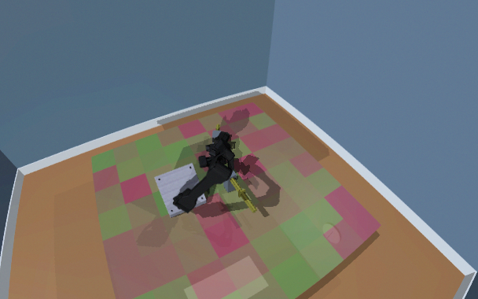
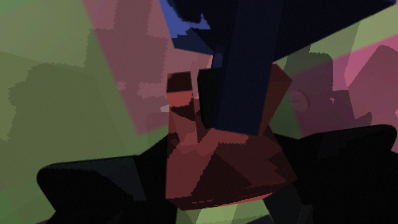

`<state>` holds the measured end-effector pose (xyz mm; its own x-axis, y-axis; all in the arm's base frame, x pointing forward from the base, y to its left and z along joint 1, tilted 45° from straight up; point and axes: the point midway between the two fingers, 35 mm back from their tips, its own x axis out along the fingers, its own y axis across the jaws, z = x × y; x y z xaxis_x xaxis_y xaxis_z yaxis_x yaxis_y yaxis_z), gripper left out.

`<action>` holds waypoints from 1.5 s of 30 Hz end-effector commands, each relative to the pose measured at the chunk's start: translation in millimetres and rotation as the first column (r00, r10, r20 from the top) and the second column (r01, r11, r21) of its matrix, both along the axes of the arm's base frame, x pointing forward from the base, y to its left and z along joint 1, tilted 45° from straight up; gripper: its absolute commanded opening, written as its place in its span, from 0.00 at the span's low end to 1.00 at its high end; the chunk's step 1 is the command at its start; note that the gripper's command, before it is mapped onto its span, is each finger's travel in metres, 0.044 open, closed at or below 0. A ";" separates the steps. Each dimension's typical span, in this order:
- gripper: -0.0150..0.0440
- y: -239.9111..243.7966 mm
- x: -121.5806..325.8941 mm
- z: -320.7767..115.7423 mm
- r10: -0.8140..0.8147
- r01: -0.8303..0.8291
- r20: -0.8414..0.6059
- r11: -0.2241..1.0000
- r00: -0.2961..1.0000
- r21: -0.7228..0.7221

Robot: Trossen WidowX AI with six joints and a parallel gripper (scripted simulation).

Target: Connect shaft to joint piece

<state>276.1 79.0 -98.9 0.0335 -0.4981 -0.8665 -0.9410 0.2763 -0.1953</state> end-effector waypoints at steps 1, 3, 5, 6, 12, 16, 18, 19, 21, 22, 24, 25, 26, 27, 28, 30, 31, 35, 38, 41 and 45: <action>0.56 -0.9 -0.1 -0.6 0.005 -0.005 -0.003 1.000 1.000 -0.004; 0.56 -0.9 -0.1 -0.6 0.005 -0.005 -0.003 1.000 1.000 -0.004; 0.56 -0.9 -0.1 -0.6 0.005 -0.005 -0.003 1.000 1.000 -0.004; 0.56 -0.9 -0.1 -0.6 0.005 -0.005 -0.003 1.000 1.000 -0.004; 0.50 0.0 0.0 0.0 0.000 0.000 0.000 1.000 1.000 0.000; 0.46 0.0 0.0 0.0 0.000 0.000 0.000 1.000 1.000 0.000; 0.37 0.0 0.0 0.0 0.000 0.000 0.000 1.000 1.000 0.000; 0.33 0.0 0.0 0.0 0.000 0.000 0.000 1.000 1.000 0.000; 0.25 0.0 0.0 0.0 0.000 0.000 0.000 1.000 1.000 0.000; 0.25 0.0 0.0 0.0 0.000 0.000 0.000 1.000 1.000 0.000; 0.25 0.0 0.0 0.0 0.000 0.000 0.000 1.000 1.000 0.000; 0.25 0.0 0.0 0.0 0.000 0.000 0.000 1.000 1.000 0.000; 0.25 0.0 0.0 0.1 0.000 0.000 -0.002 1.000 1.000 -0.003; 0.25 0.0 0.0 0.4 0.000 0.000 -0.005 1.000 1.000 -0.008; 0.25 0.0 0.0 0.8 0.001 -0.001 -0.009 1.000 1.000 -0.016; 0.25 0.0 0.1 1.9 0.002 -0.003 -0.021 0.999 1.000 -0.037; 0.25 0.0 0.3 2.7 0.003 -0.004 -0.028 0.999 1.000 -0.050; 0.25 0.4 0.9 6.6 0.007 -0.014 -0.063 0.993 0.998 -0.115; 0.25 0.6 1.2 9.3 0.009 -0.023 -0.087 0.987 0.996 -0.160; 0.25 0.9 1.6 11.8 0.011 -0.033 -0.110 0.979 0.994 -0.203; 0.25 1.4 2.2 15.1 0.011 -0.047 -0.139 0.964 0.990 -0.261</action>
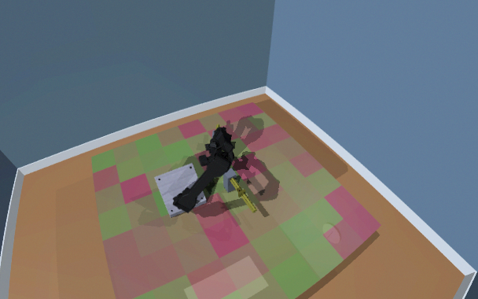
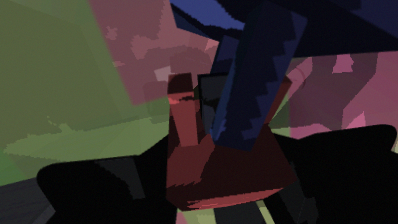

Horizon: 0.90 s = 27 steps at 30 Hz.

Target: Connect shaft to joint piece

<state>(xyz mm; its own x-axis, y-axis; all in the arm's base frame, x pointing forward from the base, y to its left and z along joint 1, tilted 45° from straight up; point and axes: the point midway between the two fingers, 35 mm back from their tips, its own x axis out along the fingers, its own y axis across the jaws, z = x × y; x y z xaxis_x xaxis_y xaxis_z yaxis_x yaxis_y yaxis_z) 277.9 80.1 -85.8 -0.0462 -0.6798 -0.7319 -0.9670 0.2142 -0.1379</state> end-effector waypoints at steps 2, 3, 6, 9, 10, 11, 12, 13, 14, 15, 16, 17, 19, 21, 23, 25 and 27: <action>0.25 0.6 0.7 3.6 0.008 -0.010 -0.034 0.997 0.999 -0.071; 0.25 0.8 0.8 4.5 0.009 -0.013 -0.041 0.996 0.999 -0.086; 0.25 1.4 1.4 6.9 0.014 -0.022 -0.062 0.991 0.998 -0.131; 0.25 2.1 1.7 9.5 0.014 -0.029 -0.082 0.984 0.996 -0.173; 0.25 2.2 1.4 10.2 0.009 -0.023 -0.084 0.985 0.996 -0.173; 0.25 2.3 1.4 10.6 0.008 -0.023 -0.086 0.984 0.996 -0.177; 0.25 2.4 1.4 11.1 0.007 -0.023 -0.088 0.983 0.996 -0.181; 0.25 2.6 1.5 11.5 0.006 -0.023 -0.091 0.982 0.996 -0.185; 0.25 2.7 1.5 12.1 0.005 -0.023 -0.094 0.981 0.996 -0.191; 0.25 2.9 1.6 12.6 0.004 -0.023 -0.097 0.980 0.995 -0.196; 0.25 2.9 1.5 12.8 0.002 -0.021 -0.097 0.981 0.995 -0.195; 0.25 3.0 1.5 13.1 0.001 -0.020 -0.097 0.980 0.995 -0.196; 0.25 3.2 1.4 13.8 -0.003 -0.017 -0.100 0.980 0.995 -0.199; 0.25 3.4 1.4 14.5 -0.005 -0.016 -0.103 0.979 0.995 -0.204; 0.25 3.7 1.5 15.3 -0.008 -0.015 -0.108 0.977 0.994 -0.210; 0.25 3.6 1.3 15.4 -0.011 -0.012 -0.106 0.978 0.994 -0.207; 0.25 3.7 1.3 15.6 -0.012 -0.011 -0.107 0.978 0.994 -0.209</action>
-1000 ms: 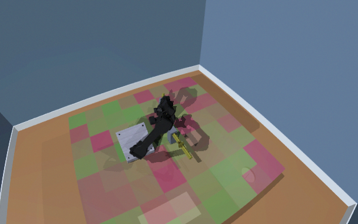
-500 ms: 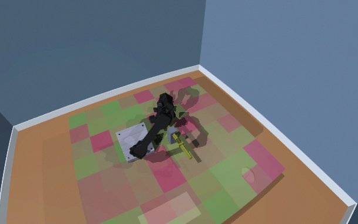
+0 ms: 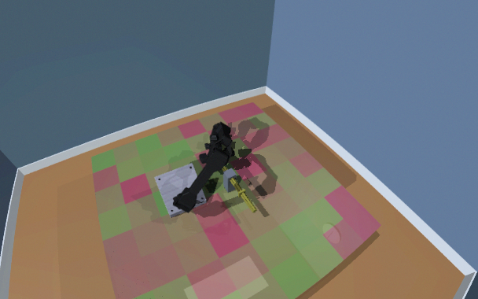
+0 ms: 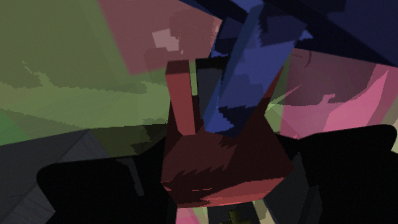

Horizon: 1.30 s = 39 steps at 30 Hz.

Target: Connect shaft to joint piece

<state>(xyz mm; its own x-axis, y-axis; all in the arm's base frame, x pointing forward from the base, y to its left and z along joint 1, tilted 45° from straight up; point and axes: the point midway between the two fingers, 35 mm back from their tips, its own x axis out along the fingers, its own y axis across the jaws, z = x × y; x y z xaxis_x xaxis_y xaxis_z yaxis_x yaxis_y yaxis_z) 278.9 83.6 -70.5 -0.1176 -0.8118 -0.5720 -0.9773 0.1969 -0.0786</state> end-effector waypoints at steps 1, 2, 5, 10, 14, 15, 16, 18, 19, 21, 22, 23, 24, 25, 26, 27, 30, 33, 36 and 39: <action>0.25 0.2 0.3 0.5 0.004 -0.004 -0.006 1.000 1.000 -0.010; 0.25 0.2 0.3 0.6 0.004 -0.004 -0.007 1.000 1.000 -0.011; 0.25 0.2 0.2 0.7 0.001 -0.001 -0.006 1.000 1.000 -0.010; 0.25 0.2 0.0 0.8 -0.001 0.001 -0.004 1.000 1.000 -0.008; 0.25 0.2 0.0 0.8 -0.001 0.001 -0.004 1.000 1.000 -0.008; 0.25 0.2 0.0 0.8 -0.001 0.001 -0.004 1.000 1.000 -0.008; 0.25 0.2 0.0 0.8 -0.001 0.001 -0.004 1.000 1.000 -0.008; 0.25 0.2 0.0 0.8 -0.001 0.001 -0.004 1.000 1.000 -0.008; 0.30 0.2 0.0 0.8 -0.001 0.001 -0.004 1.000 1.000 -0.008; 0.39 0.2 0.0 0.8 -0.001 0.001 -0.004 1.000 1.000 -0.008; 0.43 0.2 0.0 0.8 -0.001 0.001 -0.004 1.000 1.000 -0.008; 0.48 0.2 0.0 0.8 -0.001 0.001 -0.004 1.000 1.000 -0.008; 0.50 0.2 0.0 0.8 -0.001 0.001 -0.004 1.000 1.000 -0.008; 0.50 0.2 0.0 0.8 -0.001 0.001 -0.004 1.000 1.000 -0.008; 0.50 0.2 0.0 0.8 -0.001 0.001 -0.004 1.000 1.000 -0.008; 0.55 0.2 0.0 0.8 -0.001 0.001 -0.004 1.000 1.000 -0.008; 0.68 0.2 0.0 0.8 -0.001 0.001 -0.004 1.000 1.000 -0.008; 0.81 0.2 0.0 0.8 -0.001 0.001 -0.004 1.000 1.000 -0.008; 0.95 0.2 0.0 0.8 -0.001 0.001 -0.004 1.000 1.000 -0.008; 1.00 0.2 0.0 0.8 -0.001 0.001 -0.004 1.000 1.000 -0.008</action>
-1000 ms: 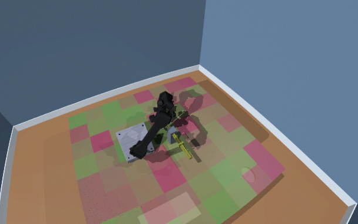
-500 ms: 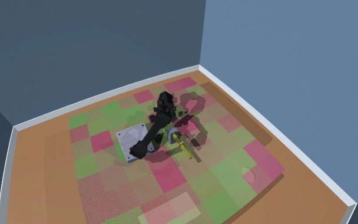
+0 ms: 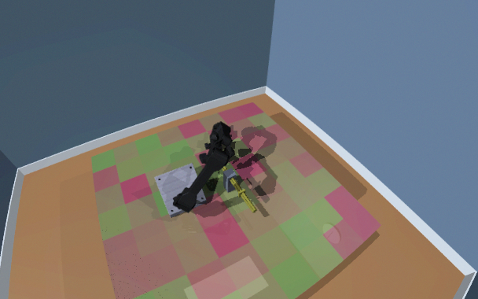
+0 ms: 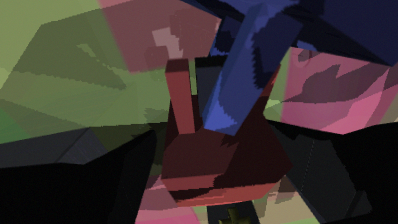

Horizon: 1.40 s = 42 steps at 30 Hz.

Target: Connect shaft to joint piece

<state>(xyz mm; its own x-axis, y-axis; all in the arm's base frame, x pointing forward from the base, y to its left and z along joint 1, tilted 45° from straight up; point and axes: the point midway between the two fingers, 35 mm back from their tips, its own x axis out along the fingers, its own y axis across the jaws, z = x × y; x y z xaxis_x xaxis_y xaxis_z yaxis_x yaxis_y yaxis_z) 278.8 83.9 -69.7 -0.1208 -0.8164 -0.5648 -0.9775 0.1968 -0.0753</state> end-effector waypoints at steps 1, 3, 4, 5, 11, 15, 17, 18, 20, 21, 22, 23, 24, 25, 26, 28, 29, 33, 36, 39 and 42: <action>1.00 -0.1 0.2 -0.1 0.000 0.000 0.001 1.000 1.000 0.000; 1.00 -0.1 0.2 -0.1 0.000 0.000 0.001 1.000 1.000 0.000; 1.00 -0.1 0.2 -0.1 0.000 0.000 0.001 1.000 1.000 0.000; 1.00 -0.1 0.2 -0.1 0.000 0.000 0.001 1.000 1.000 0.000; 1.00 0.3 0.1 0.7 -0.002 0.001 0.006 1.000 1.000 0.019; 1.00 3.5 0.0 5.3 -0.003 -0.001 0.032 0.991 0.999 0.131; 1.00 5.6 0.1 8.0 -0.001 -0.008 0.046 0.982 0.999 0.190; 1.00 6.7 0.0 9.4 0.001 -0.012 0.053 0.975 0.999 0.220; 1.00 9.0 0.0 12.5 0.006 -0.025 0.068 0.960 0.998 0.279; 1.00 10.2 0.0 14.2 0.010 -0.033 0.076 0.951 0.997 0.308; 1.00 11.5 0.1 15.8 0.014 -0.042 0.084 0.941 0.996 0.336; 1.00 12.8 0.2 17.6 0.019 -0.052 0.094 0.930 0.995 0.364; 1.00 14.1 0.3 19.3 0.024 -0.063 0.104 0.918 0.994 0.391; 1.00 15.2 0.5 20.8 0.029 -0.073 0.112 0.908 0.993 0.412; 1.00 15.8 0.6 21.7 0.032 -0.079 0.117 0.902 0.993 0.425; 1.00 16.0 0.6 22.0 0.033 -0.081 0.119 0.900 0.992 0.429; 1.00 16.0 0.6 22.0 0.033 -0.081 0.119 0.900 0.992 0.429; 1.00 16.0 0.6 22.0 0.033 -0.081 0.119 0.900 0.992 0.429; 1.00 18.2 2.1 23.2 0.011 -0.065 0.131 0.906 0.991 0.418; 1.00 27.8 5.3 30.4 -0.066 -0.012 0.178 0.915 0.982 0.403; 1.00 38.0 8.1 38.5 -0.145 0.045 0.231 0.920 0.962 0.389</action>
